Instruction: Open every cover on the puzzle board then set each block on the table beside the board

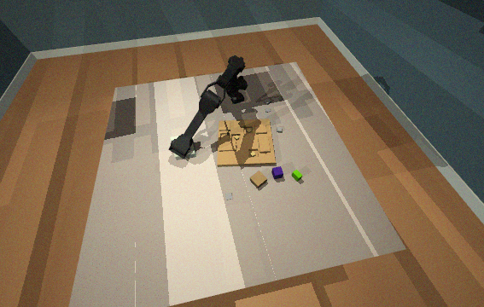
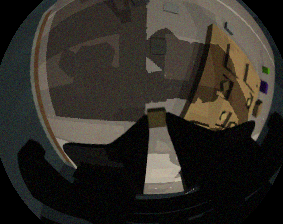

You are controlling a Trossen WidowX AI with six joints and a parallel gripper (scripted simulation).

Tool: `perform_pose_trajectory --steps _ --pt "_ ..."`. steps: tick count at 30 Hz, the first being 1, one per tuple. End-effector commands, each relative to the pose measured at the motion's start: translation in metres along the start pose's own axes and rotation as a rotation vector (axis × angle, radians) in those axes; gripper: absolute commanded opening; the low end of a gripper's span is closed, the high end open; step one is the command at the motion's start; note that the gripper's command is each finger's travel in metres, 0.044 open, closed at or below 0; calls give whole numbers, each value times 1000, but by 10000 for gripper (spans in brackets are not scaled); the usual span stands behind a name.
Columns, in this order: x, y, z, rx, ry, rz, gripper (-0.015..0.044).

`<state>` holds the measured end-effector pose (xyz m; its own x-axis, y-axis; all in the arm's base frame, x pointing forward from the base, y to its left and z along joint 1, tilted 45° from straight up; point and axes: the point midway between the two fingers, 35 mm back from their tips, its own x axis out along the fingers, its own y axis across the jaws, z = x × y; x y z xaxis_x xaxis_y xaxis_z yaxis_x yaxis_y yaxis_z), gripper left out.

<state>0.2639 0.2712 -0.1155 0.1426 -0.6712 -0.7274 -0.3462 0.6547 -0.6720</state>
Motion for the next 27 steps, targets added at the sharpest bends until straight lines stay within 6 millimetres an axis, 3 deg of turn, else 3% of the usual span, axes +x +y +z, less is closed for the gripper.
perform_pose_trajectory --steps 1,27 --pt "7 -1 1 -4 0 -4 80" --pt "50 -1 2 -4 -1 -5 80"
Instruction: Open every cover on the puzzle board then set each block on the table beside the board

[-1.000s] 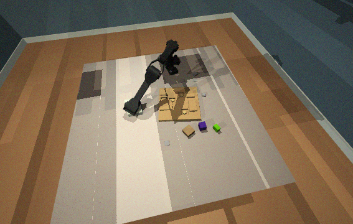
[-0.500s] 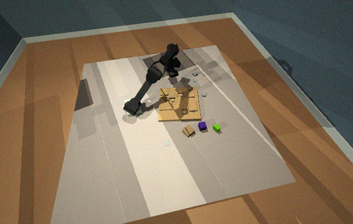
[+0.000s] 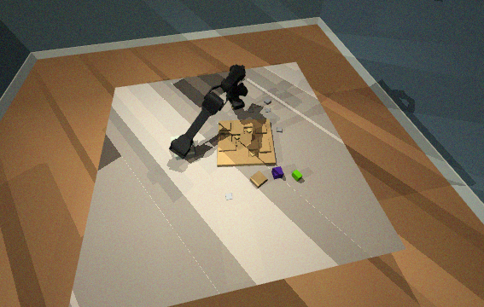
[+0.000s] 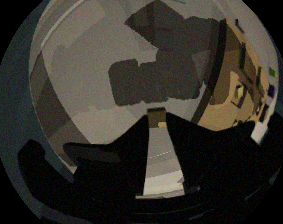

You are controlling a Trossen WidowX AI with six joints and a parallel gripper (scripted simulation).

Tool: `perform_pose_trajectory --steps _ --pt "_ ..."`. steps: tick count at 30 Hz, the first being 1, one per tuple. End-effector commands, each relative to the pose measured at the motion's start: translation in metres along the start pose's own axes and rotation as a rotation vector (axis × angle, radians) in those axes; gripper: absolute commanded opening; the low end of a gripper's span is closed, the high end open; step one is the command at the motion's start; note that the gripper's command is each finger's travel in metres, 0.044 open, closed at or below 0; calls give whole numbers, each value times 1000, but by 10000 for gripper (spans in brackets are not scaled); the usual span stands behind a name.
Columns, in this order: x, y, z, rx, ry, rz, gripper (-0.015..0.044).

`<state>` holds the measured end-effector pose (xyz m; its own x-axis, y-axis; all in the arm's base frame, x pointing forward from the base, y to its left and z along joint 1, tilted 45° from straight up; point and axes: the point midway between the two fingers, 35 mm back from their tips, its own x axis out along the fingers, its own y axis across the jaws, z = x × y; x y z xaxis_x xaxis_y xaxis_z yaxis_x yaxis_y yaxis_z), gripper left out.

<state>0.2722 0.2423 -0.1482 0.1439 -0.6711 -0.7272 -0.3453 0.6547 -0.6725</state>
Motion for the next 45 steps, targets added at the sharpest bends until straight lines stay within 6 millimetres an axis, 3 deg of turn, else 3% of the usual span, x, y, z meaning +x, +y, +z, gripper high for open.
perform_pose_trajectory --steps 1,26,39,45 --pt "7 -1 0 -5 0 -5 80" --pt "45 -3 -5 -4 1 -8 80" --pt "41 -3 -4 1 2 -3 421" --pt "24 -2 -3 -1 1 -3 440"
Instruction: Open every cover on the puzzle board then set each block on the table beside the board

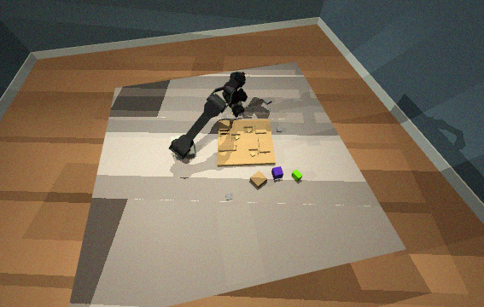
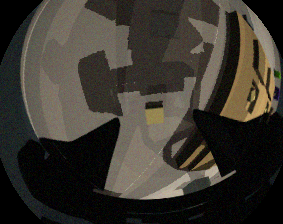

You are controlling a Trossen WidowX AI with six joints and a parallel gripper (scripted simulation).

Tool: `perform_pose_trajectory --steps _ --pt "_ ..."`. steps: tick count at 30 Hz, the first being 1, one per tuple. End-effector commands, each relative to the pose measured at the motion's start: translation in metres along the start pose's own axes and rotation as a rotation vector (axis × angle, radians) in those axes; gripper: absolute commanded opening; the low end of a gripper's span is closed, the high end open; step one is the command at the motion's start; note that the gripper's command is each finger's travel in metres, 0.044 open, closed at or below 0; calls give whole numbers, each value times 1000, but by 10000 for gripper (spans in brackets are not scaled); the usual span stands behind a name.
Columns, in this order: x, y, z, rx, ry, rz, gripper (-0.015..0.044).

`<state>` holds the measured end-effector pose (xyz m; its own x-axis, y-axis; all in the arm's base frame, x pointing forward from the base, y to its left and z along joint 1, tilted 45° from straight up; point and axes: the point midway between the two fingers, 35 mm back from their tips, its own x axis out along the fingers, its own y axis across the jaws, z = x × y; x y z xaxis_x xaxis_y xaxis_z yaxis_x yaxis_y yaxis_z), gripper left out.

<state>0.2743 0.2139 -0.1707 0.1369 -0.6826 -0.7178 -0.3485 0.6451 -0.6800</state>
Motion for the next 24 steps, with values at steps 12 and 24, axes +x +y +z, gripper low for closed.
perform_pose_trajectory --steps 12,24 --pt "-50 2 1 2 -11 7 440" --pt "-72 -8 -1 60 -10 7 361"
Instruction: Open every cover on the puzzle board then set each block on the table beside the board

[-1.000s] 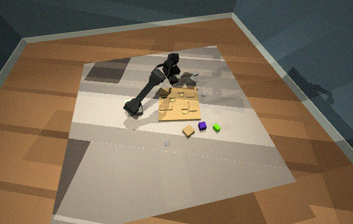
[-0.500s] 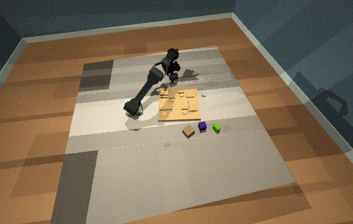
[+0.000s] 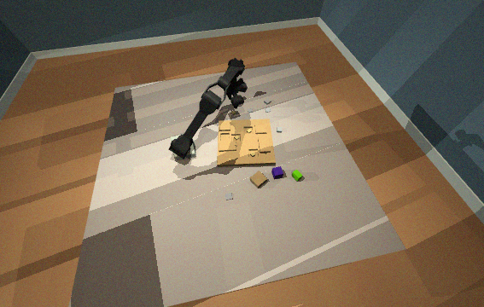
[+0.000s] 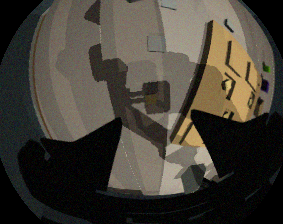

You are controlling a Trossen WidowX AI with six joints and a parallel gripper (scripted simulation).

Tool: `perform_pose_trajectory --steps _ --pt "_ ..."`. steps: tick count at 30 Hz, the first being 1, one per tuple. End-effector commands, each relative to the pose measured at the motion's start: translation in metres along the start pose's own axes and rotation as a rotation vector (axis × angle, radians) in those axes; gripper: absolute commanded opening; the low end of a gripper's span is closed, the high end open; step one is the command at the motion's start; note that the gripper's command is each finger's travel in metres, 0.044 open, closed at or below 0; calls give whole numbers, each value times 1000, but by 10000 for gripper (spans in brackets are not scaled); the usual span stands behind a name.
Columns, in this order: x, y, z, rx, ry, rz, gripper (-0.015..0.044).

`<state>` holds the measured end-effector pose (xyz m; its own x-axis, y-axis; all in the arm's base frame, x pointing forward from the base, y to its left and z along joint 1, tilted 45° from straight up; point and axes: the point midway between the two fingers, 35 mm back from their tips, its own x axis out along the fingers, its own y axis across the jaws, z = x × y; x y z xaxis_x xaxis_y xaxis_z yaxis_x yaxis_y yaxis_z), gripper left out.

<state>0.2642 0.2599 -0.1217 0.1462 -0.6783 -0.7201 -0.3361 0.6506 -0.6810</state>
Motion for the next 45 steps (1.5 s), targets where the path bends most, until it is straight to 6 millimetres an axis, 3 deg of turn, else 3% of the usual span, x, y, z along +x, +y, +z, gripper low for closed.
perform_pose_trajectory --steps 1,13,17,20,35,45 --pt "-5 -13 0 87 0 6 335" --pt "-11 -84 -10 568 2 7 20" --pt "-11 -107 -16 728 2 5 0" --pt "-10 -114 -19 648 2 5 0" --pt "-1 -188 -57 -182 5 -4 0" --pt "7 -190 -59 -218 5 -4 0"
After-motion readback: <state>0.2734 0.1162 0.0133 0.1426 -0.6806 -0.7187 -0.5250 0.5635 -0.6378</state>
